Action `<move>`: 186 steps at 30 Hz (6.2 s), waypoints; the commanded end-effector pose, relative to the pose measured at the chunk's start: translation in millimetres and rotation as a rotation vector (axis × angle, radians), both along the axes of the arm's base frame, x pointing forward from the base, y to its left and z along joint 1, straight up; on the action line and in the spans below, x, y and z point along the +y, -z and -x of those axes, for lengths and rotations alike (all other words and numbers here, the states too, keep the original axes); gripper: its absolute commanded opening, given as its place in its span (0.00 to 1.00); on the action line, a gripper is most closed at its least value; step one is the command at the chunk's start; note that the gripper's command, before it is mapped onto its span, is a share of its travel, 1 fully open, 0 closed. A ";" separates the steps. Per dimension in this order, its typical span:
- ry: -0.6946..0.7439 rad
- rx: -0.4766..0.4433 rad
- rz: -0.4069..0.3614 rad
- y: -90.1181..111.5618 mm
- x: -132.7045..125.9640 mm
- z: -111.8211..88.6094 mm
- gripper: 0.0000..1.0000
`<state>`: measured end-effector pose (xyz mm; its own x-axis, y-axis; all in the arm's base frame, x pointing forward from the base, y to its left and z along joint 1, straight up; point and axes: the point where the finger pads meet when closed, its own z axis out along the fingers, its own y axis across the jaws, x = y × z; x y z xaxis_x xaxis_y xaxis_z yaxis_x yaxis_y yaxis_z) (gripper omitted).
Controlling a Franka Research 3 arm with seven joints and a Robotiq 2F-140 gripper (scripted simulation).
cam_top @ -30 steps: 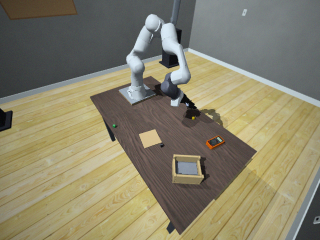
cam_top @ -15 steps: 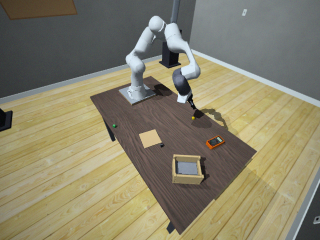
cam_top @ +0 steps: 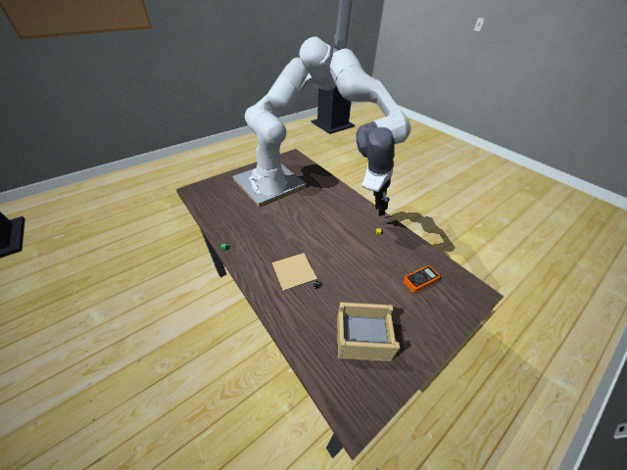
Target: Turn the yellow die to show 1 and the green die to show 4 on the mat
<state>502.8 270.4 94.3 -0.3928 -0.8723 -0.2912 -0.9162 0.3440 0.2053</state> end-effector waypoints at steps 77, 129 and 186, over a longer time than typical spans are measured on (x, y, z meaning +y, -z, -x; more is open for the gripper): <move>0.246 -0.036 0.362 8.5 -14.6 -35.6 0.29; 0.246 -0.036 0.362 58.6 -14.5 -35.9 0.29; 0.246 -0.036 0.362 60.5 -16.1 -36.0 0.29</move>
<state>538.5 256.8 35.0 -0.5999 -0.8001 -0.0015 -0.8001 0.5999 0.0013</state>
